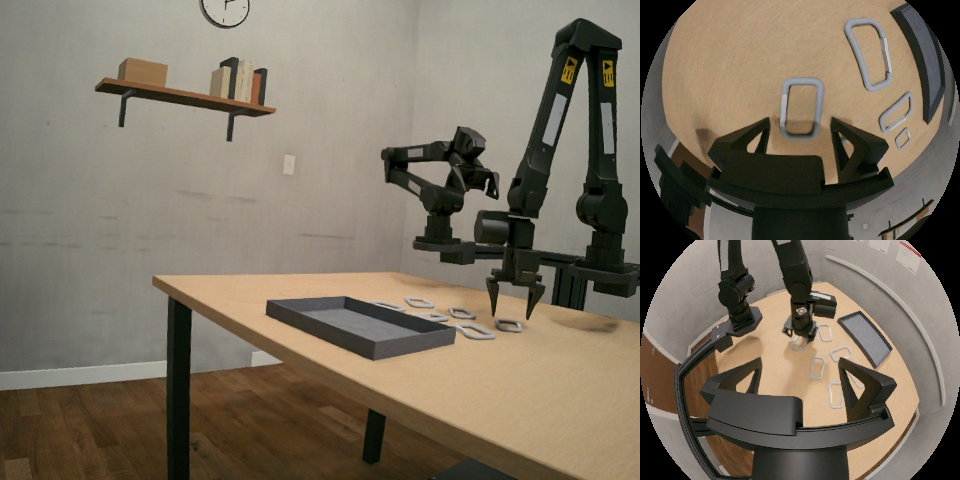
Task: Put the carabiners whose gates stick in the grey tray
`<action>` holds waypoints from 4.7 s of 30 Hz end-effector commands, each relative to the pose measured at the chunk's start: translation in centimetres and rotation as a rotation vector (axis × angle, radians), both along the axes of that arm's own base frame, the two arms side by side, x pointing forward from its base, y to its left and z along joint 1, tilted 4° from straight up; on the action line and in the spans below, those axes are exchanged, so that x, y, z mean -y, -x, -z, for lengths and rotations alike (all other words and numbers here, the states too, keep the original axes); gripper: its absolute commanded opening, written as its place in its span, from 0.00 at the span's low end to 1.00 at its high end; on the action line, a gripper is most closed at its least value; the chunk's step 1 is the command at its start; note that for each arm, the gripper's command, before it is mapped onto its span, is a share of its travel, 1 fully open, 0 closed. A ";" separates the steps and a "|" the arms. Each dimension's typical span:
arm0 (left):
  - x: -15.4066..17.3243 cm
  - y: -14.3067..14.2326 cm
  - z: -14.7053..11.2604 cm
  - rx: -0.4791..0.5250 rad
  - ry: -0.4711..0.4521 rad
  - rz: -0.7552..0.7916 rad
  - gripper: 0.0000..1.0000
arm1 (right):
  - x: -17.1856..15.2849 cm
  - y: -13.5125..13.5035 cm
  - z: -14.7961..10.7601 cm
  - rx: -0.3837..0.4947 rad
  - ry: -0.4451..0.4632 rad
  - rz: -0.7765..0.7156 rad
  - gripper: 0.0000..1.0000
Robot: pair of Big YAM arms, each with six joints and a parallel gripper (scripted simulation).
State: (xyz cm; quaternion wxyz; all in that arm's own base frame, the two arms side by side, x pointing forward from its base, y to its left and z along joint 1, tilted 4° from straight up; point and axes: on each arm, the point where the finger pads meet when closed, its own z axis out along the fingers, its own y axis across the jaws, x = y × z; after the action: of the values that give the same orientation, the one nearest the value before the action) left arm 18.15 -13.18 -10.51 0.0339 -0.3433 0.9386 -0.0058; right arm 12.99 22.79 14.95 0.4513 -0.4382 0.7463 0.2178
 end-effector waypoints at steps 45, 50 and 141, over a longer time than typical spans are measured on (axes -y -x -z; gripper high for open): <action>4.6 -4.0 -0.8 0.113 0.052 0.090 1.00 | -0.1 -0.1 -0.5 -0.003 -0.010 0.007 1.00; 6.4 -5.9 -2.2 0.156 0.066 0.235 1.00 | -0.1 -0.1 -0.5 -0.003 -0.010 0.007 1.00; -0.2 -0.1 -10.1 0.625 0.425 2.836 1.00 | -0.1 -0.1 -0.5 -0.003 -0.010 0.007 1.00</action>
State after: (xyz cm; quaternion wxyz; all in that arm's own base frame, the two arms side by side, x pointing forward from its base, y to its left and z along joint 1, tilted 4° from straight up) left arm 16.76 -12.63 -1.21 0.1336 0.8542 0.4338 -0.2534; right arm 12.99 22.79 14.95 0.4512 -0.4380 0.7464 0.2179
